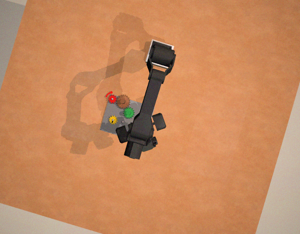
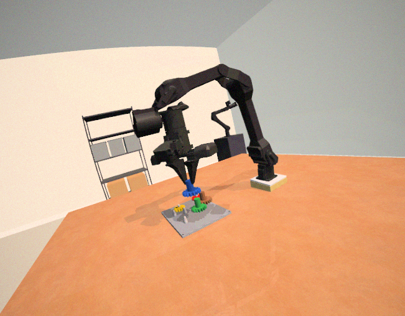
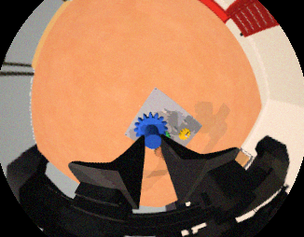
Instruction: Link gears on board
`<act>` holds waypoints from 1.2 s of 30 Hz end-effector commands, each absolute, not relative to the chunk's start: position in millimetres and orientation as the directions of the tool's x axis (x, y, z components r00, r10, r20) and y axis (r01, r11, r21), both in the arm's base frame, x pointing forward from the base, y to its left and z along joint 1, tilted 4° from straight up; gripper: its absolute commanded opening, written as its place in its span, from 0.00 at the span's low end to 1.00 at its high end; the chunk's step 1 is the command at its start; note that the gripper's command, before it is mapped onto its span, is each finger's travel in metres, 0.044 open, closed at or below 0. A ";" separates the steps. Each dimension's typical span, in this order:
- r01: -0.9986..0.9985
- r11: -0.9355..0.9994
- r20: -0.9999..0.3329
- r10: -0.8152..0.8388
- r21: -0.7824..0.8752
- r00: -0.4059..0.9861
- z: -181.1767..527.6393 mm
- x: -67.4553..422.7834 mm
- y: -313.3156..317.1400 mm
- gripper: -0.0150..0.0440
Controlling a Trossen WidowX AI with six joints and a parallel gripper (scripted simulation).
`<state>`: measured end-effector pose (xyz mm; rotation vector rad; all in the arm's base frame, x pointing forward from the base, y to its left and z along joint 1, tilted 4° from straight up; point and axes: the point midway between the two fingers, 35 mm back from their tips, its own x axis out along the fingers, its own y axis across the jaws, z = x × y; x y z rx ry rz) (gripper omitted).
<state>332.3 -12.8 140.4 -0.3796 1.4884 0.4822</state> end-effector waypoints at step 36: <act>-0.554 0.832 -0.998 0.063 0.037 0.028 91.2 331.8 -102.6 0.25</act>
